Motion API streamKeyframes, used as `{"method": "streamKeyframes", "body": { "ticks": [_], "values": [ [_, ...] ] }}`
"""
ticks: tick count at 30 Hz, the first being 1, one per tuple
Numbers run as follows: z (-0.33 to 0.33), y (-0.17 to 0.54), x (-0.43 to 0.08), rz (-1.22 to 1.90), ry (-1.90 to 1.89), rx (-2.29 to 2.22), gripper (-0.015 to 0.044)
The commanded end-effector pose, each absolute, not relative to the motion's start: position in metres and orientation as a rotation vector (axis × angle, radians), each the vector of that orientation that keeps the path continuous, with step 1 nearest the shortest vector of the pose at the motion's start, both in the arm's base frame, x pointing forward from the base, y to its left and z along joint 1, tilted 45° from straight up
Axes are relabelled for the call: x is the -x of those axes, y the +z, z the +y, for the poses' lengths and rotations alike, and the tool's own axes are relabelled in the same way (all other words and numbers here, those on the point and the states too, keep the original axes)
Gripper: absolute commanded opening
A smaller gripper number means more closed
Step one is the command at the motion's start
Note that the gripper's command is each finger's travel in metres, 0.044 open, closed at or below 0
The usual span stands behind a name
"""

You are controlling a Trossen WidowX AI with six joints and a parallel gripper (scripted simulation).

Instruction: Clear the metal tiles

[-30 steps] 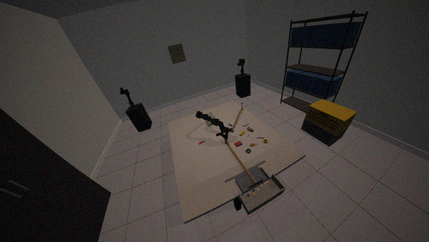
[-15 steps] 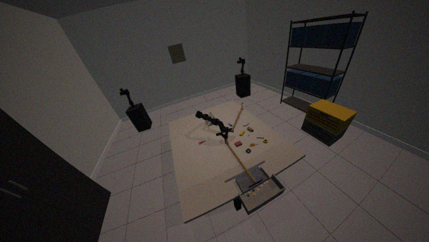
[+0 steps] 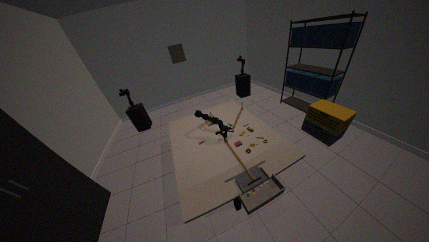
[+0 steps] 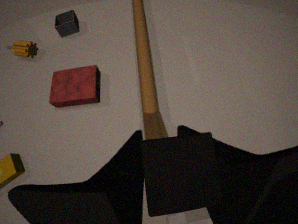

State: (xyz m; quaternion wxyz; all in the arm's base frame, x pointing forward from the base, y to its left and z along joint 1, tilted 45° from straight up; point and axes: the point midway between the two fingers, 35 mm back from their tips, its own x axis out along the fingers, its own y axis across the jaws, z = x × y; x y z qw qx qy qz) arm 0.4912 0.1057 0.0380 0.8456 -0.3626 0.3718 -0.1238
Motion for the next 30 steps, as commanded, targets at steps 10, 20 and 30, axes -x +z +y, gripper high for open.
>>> {"method": "streamKeyframes", "body": {
  "ticks": [10,20,30],
  "values": [
    [0.110,0.042,-0.471,0.776,-0.259,0.758,0.0000],
    [0.110,0.042,-0.455,0.776,-0.258,0.757,0.0000],
    [0.110,0.043,-0.439,0.777,-0.256,0.757,0.0000]
  ]
}}
